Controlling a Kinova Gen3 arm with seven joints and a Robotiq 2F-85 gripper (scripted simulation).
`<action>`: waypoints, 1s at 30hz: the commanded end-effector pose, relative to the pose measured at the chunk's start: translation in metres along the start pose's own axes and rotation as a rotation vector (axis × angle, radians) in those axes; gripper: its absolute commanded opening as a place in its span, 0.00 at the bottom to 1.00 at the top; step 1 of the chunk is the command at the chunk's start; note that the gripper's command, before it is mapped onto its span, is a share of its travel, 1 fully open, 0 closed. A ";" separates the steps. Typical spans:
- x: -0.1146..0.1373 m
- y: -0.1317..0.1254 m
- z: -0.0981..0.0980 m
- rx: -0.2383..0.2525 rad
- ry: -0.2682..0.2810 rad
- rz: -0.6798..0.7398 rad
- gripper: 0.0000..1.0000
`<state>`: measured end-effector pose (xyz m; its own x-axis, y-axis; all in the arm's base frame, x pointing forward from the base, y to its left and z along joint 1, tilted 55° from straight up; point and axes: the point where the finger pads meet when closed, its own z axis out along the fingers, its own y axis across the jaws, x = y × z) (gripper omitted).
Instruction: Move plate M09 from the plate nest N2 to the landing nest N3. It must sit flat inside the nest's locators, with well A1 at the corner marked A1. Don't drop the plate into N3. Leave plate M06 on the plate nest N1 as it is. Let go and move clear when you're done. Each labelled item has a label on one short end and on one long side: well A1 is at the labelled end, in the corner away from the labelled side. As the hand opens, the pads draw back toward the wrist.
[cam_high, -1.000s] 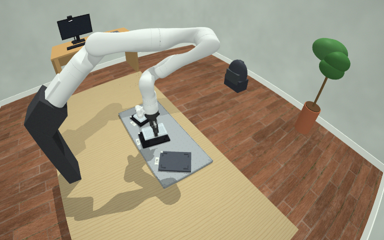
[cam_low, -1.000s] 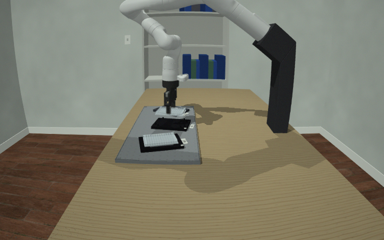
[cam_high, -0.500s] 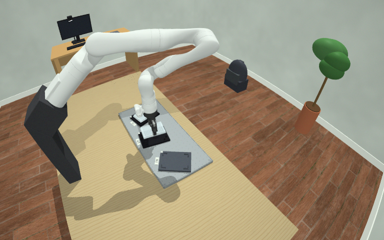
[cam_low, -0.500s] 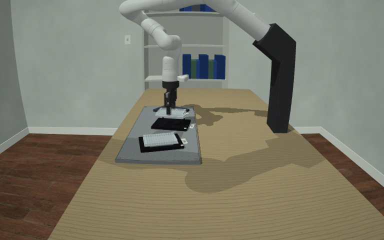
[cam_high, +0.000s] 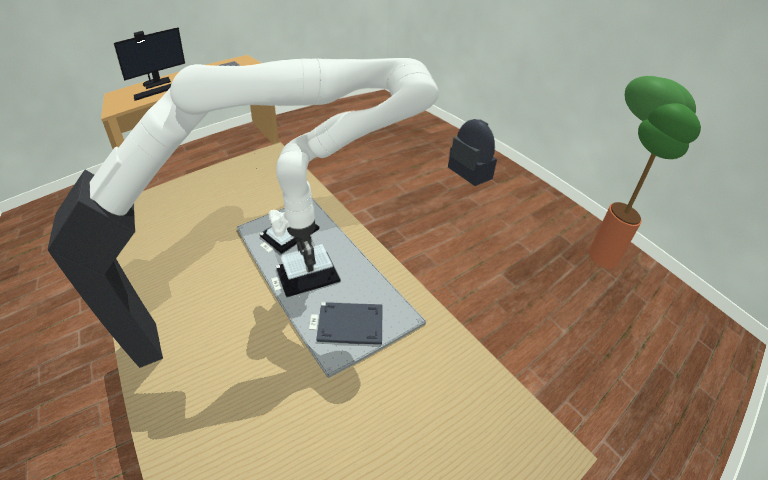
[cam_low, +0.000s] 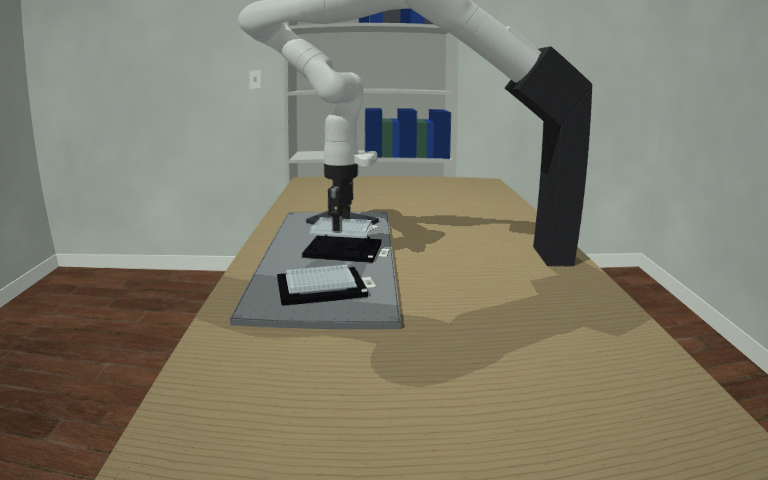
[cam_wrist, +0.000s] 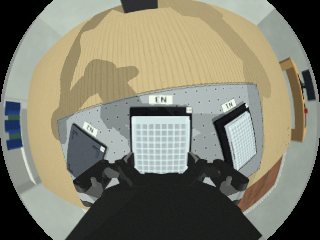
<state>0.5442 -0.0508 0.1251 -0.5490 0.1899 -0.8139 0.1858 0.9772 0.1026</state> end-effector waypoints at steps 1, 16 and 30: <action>0.001 0.000 0.004 0.000 0.002 0.002 0.00; 0.002 0.000 0.010 0.000 0.002 0.002 0.00; 0.002 0.000 0.013 0.000 0.002 0.002 0.00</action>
<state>0.5523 -0.0511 0.1174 -0.5510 0.1914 -0.8123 0.1860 0.9770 0.1040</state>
